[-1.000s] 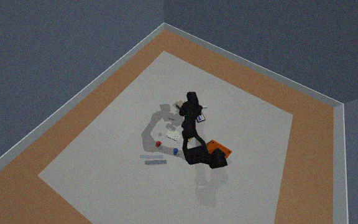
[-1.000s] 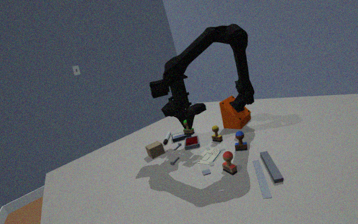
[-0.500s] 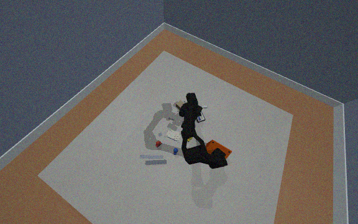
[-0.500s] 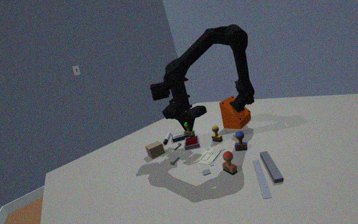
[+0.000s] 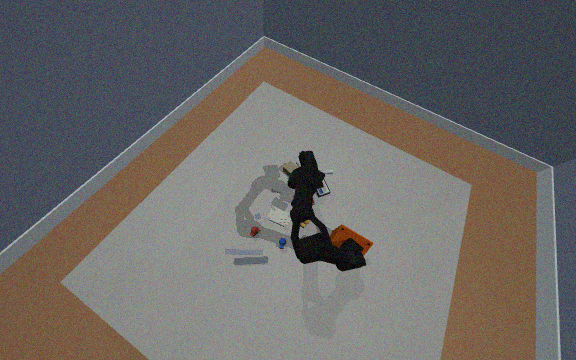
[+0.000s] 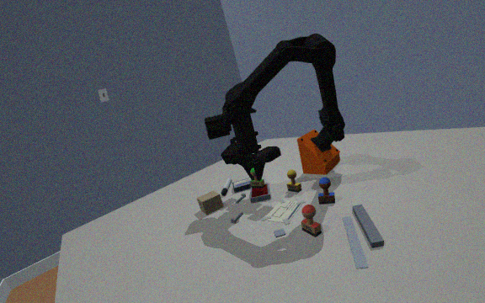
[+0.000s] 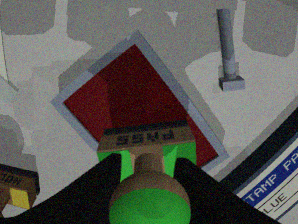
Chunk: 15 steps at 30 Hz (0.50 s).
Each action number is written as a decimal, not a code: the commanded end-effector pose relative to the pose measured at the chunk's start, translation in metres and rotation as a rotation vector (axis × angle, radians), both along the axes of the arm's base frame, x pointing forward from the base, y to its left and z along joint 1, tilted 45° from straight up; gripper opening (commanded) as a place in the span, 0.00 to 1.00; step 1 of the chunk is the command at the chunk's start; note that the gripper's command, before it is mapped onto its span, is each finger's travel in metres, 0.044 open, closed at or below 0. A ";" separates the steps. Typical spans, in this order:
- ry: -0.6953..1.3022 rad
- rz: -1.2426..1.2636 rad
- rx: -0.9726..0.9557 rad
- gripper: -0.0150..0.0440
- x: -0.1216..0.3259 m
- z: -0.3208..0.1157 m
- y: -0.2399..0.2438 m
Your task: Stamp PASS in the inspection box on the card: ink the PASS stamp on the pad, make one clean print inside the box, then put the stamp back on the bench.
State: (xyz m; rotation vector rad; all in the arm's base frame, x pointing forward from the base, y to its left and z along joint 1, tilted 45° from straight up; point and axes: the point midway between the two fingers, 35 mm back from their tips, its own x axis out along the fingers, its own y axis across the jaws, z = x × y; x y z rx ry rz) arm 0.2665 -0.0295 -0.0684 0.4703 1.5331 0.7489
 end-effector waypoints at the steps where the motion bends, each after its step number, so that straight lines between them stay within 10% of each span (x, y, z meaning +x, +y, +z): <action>1: 0.003 -0.006 0.004 0.25 -0.001 -0.001 0.002; 15: 0.003 -0.007 0.005 0.25 -0.002 -0.007 0.008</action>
